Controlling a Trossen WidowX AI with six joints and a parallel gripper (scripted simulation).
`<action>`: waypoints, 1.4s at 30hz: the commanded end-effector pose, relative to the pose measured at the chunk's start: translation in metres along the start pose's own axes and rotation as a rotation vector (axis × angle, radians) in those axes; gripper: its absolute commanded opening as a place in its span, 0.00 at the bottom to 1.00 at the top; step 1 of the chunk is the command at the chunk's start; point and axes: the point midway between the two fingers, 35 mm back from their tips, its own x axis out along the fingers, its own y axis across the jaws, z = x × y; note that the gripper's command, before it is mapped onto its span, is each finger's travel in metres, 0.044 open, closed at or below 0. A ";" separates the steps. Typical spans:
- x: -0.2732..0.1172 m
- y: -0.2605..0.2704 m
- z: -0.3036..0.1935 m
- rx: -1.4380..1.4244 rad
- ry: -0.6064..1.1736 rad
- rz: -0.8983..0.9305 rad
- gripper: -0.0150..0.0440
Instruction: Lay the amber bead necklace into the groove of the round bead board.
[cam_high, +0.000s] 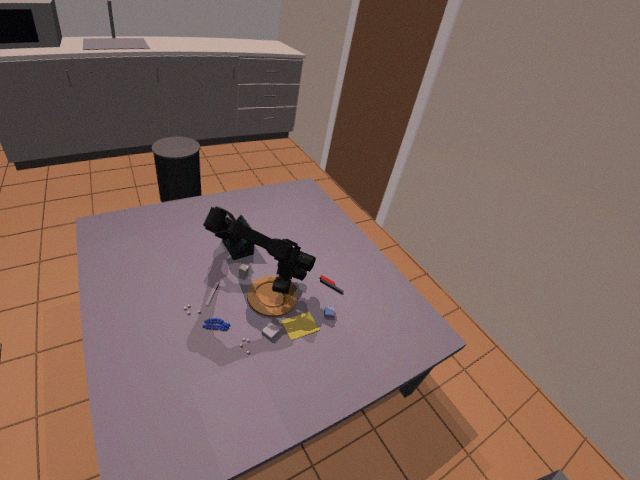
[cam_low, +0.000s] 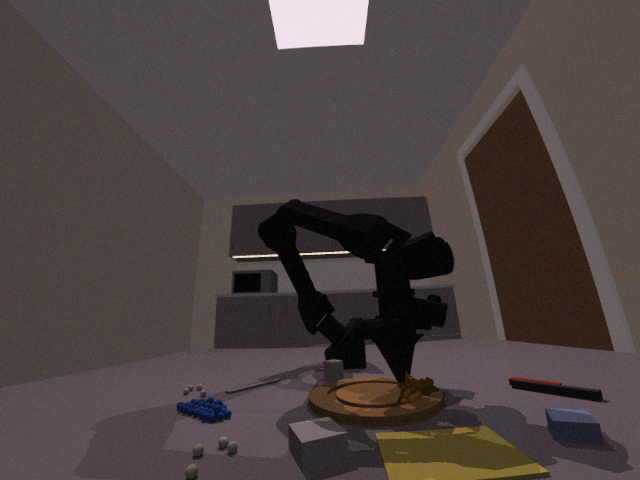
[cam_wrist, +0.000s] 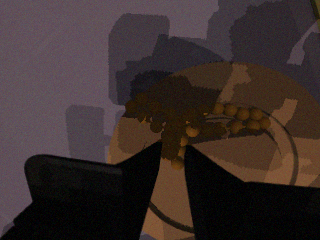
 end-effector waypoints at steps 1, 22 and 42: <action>0.000 0.000 0.000 -0.001 0.002 -0.003 0.25; 0.000 0.000 0.000 -0.001 0.003 -0.003 0.25; -0.014 -0.004 -0.018 -0.011 0.007 -0.005 0.25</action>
